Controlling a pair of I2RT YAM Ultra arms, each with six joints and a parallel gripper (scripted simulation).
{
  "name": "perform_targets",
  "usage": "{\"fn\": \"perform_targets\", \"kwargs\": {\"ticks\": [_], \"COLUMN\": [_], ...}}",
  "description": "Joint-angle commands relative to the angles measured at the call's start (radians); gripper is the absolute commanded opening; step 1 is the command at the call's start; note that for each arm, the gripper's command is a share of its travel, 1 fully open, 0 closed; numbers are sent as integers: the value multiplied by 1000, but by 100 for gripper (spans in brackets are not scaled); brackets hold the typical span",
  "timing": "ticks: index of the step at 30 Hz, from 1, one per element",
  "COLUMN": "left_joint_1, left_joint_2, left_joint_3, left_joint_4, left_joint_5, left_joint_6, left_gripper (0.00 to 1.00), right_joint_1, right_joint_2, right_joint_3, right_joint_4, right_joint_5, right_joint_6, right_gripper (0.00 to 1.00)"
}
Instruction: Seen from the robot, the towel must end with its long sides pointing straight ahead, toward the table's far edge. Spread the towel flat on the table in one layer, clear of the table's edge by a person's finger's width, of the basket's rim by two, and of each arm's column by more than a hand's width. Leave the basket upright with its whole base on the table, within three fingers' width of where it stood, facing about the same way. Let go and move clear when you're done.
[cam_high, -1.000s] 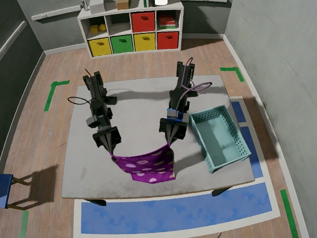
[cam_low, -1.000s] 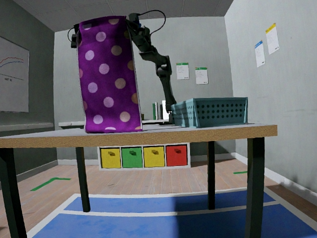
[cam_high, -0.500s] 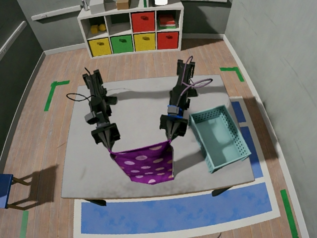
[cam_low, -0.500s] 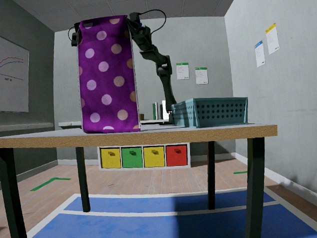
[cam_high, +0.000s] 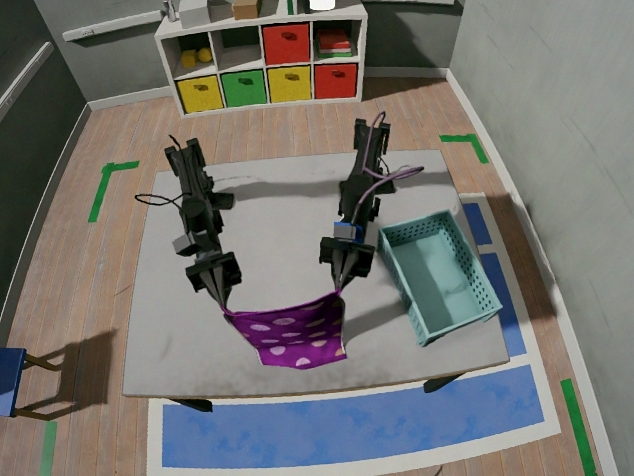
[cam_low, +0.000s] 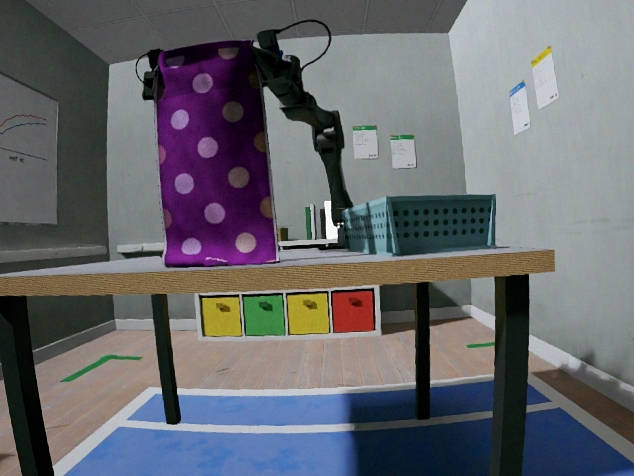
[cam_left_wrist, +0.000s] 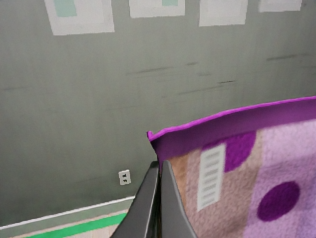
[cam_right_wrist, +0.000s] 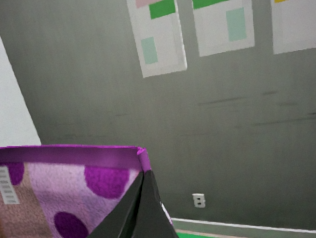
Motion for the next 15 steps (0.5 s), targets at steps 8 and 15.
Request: {"fn": "perform_targets", "kwargs": {"ticks": [8,15], "left_joint_1": [6,6], "left_joint_2": [-36,-36], "left_joint_3": [-16,-16], "left_joint_4": [-8,-8], "left_joint_5": [-10,-10], "left_joint_6": [4,4], "left_gripper": [0,0], "right_joint_1": [-2,-2], "right_joint_2": [-43,-43], "right_joint_3": [-6,-6], "right_joint_4": [13,13], "right_joint_5": [6,6], "right_joint_6": [2,2], "right_gripper": [0,0]}}
